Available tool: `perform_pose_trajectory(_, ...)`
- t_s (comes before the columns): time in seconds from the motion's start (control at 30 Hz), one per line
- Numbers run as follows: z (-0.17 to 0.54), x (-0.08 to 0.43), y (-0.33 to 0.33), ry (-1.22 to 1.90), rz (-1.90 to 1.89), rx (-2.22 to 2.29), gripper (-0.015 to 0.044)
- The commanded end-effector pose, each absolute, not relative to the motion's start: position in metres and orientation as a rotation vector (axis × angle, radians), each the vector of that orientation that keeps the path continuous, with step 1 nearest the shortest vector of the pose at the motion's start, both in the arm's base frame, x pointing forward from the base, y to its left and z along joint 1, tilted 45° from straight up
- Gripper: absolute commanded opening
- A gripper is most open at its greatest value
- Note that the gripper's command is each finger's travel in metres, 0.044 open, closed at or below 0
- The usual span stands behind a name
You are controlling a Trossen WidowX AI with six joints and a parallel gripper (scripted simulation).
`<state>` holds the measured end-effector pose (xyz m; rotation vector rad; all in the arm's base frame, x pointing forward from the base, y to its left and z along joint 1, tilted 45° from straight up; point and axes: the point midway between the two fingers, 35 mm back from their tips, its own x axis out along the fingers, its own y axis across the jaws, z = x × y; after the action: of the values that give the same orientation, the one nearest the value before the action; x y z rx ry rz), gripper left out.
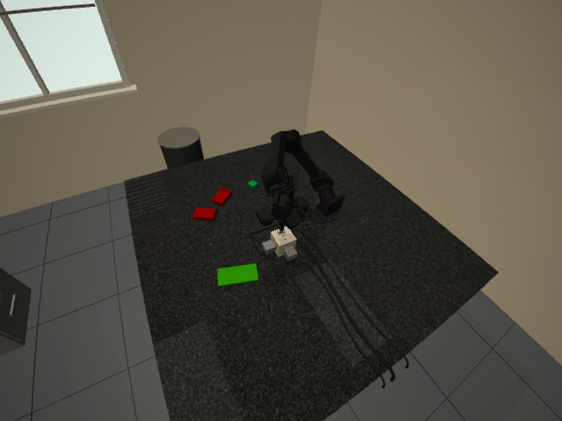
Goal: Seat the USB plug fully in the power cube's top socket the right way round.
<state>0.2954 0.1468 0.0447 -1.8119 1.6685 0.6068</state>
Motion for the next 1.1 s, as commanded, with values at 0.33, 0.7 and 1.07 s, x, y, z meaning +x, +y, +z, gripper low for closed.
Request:
perform_pose_trajectory(0.33,0.0437,0.2961,0.1457,1.665,0.606,-1.816,0.0)
perform_pose_trajectory(0.7,0.0427,0.2963,0.1448,1.665,0.606,-1.816,0.0)
perform_pose_trajectory(1.07,0.0418,0.2964,0.1438,1.665,0.606,-1.816,0.0)
